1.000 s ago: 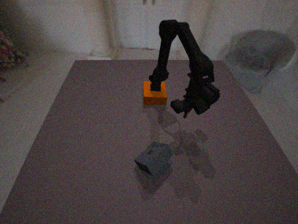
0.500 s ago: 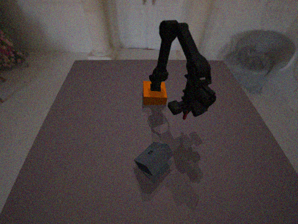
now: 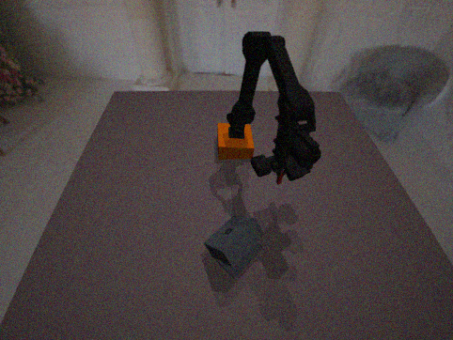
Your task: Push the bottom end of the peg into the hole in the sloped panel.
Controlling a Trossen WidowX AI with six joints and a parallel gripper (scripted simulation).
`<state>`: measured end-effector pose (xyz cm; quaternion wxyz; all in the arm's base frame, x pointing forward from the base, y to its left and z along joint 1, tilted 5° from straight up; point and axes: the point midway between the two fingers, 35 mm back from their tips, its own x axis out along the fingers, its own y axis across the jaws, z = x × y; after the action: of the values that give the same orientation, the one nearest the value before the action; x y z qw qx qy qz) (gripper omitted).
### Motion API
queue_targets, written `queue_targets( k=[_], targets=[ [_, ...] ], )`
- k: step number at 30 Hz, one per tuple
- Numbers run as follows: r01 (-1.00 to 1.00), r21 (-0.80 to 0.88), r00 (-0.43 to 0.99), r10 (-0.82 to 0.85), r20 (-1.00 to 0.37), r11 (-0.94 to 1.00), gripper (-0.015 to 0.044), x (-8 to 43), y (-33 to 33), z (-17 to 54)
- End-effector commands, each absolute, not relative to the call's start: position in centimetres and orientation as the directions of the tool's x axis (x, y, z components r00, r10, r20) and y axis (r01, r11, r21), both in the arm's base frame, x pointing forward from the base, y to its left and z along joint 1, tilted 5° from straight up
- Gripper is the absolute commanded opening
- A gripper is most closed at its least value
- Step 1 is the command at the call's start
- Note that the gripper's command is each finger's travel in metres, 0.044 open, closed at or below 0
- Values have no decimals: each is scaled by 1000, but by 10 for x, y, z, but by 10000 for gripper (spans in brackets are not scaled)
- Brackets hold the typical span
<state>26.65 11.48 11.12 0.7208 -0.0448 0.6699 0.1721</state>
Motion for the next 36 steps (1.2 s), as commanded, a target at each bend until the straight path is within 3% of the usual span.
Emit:
queue_targets(
  k=[1,36],
  targets=[
    [-278,186,43,205,-978,942,0,271,112,111],
    [-94,306,67,313,-947,947,0,297,83,112]
  ],
)
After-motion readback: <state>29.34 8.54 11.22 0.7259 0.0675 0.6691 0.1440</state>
